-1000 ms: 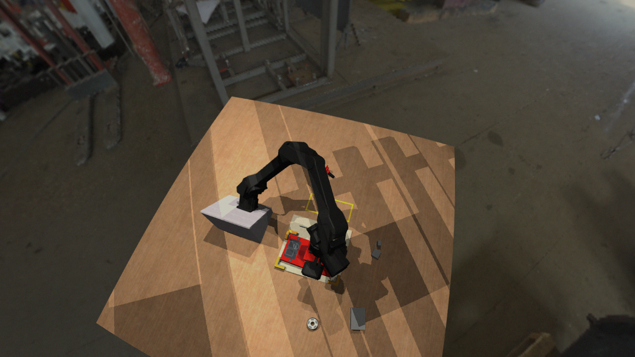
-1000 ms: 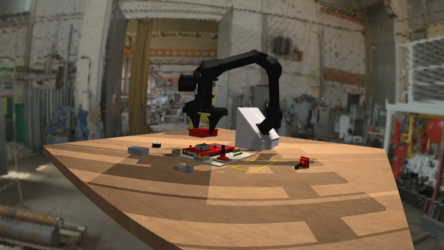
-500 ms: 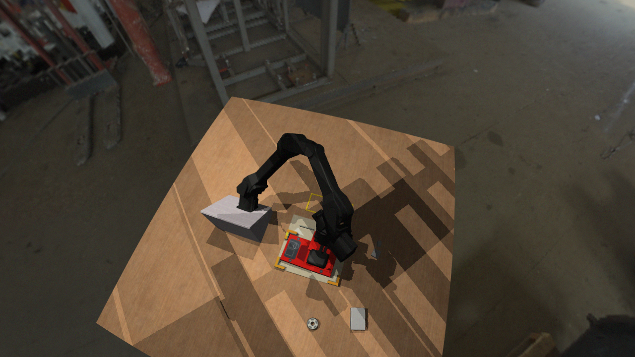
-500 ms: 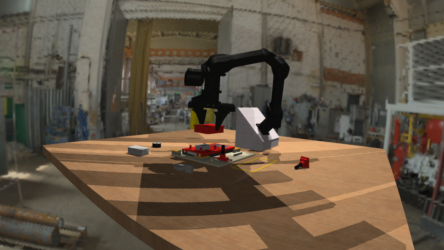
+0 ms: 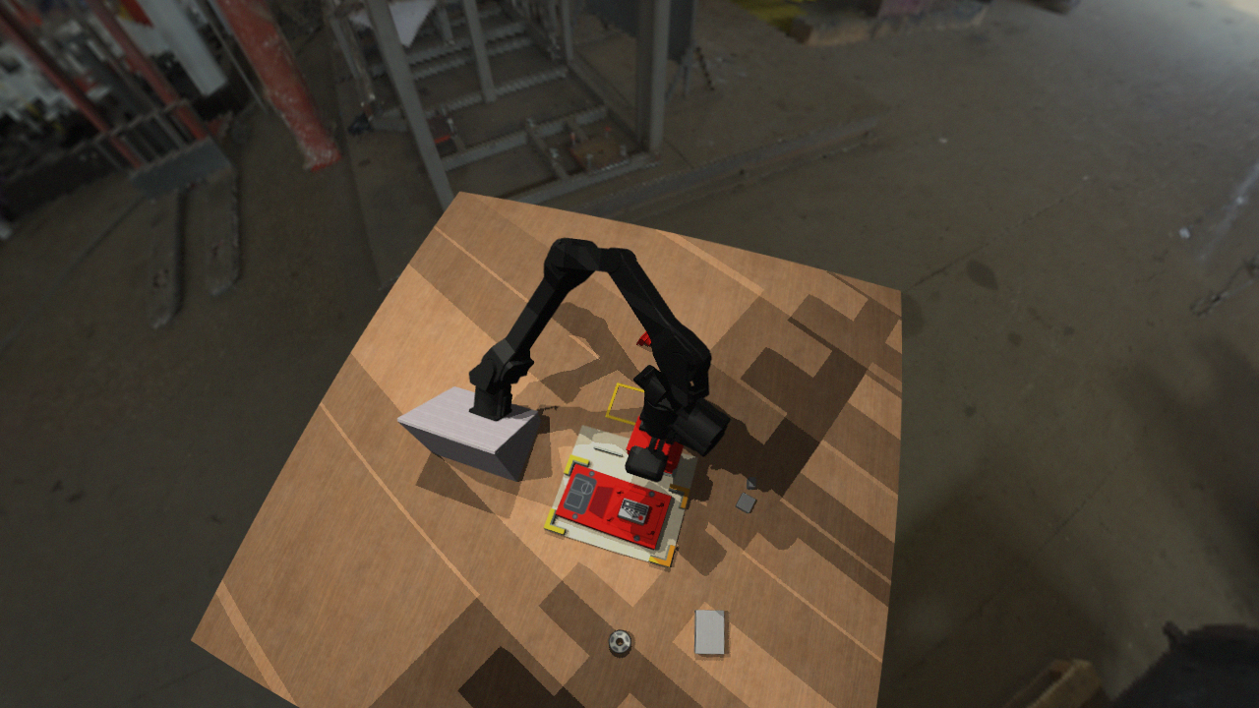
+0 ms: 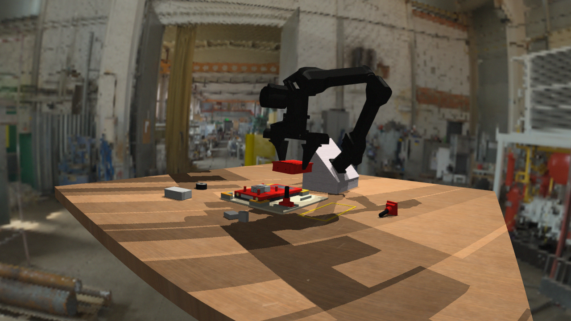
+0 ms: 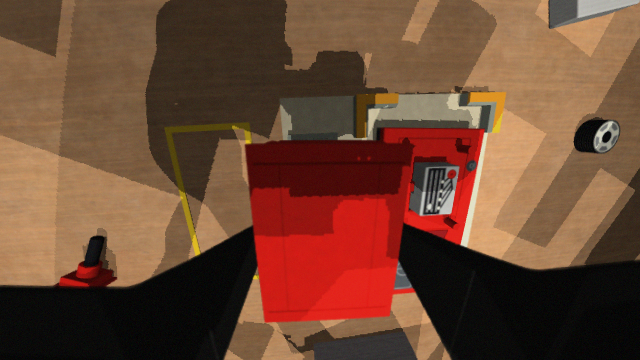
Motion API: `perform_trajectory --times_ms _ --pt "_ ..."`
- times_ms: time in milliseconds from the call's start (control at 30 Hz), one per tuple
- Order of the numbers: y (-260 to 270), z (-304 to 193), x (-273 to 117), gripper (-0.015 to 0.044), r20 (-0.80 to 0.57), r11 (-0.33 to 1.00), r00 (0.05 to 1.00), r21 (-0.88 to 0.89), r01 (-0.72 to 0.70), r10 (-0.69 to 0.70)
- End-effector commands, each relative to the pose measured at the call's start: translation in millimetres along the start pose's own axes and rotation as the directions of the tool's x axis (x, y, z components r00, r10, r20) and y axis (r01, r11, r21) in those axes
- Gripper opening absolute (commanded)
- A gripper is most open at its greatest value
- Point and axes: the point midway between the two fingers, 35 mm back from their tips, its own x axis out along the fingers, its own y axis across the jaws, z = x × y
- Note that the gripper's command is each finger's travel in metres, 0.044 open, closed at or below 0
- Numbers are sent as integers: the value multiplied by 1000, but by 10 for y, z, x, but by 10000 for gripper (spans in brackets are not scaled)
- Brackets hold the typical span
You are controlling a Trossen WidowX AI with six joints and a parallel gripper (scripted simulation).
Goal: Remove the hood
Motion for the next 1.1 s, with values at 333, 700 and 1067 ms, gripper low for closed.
perform_trajectory --times_ms 333,700,1067 --pt "752 -210 -9 0 -7 1000 1000 -1 -22 22" --pt "1051 -349 -9 0 -12 999 999 -4 -33 33" --pt "1051 -340 69 0 -12 999 999 -4 -32 32"
